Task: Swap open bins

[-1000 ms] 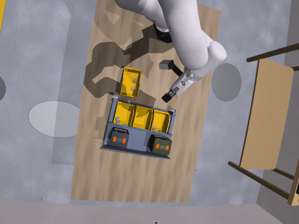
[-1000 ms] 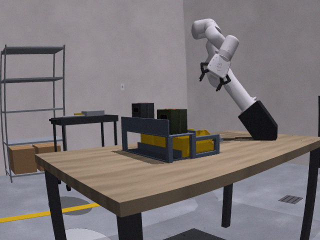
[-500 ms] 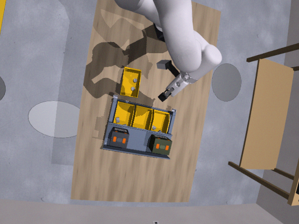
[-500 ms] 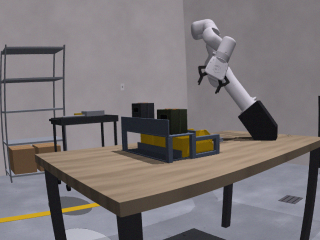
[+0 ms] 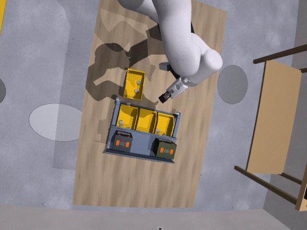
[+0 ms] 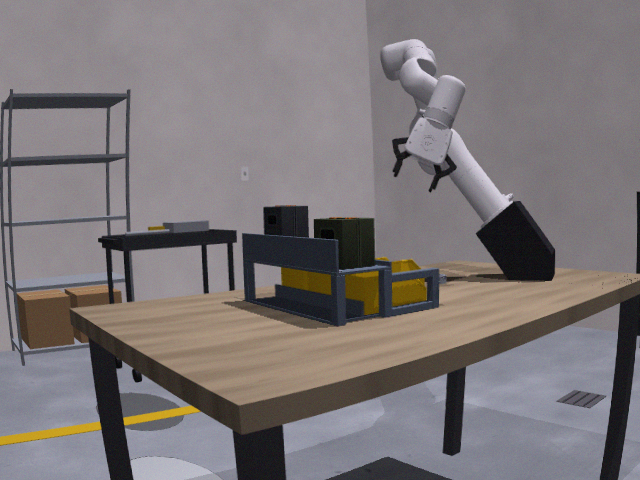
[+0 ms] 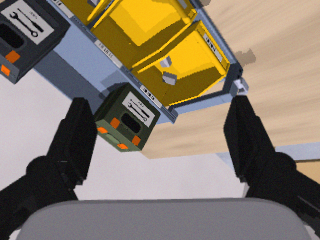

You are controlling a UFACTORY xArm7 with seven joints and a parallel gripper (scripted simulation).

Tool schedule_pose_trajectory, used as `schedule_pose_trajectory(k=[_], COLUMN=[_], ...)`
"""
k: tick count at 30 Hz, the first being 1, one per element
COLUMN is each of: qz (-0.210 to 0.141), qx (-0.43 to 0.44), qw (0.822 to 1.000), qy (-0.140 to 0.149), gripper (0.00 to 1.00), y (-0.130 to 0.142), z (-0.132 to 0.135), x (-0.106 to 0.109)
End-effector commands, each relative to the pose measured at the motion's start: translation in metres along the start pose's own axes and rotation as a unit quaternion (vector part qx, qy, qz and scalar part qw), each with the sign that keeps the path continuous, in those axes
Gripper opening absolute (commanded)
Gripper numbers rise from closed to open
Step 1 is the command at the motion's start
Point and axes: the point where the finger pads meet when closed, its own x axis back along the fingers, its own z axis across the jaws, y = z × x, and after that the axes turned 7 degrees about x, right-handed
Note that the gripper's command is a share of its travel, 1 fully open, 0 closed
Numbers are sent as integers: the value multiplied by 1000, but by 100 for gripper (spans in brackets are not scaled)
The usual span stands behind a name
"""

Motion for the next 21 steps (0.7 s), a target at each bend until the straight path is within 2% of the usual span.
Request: schedule_pose_trajectory(k=[1, 9, 11, 19, 21], qz=[9, 9, 21, 21, 32], qx=[-23, -23, -52, -52, -80], qw=[1000, 1000, 998, 998, 995], qy=[16, 16, 35, 35, 53], gripper=[100, 100, 100, 100, 100], y=[-7, -7, -16, -16, -24], z=[0, 0, 1, 1, 2], x=[-8, -8, -18, -18, -26])
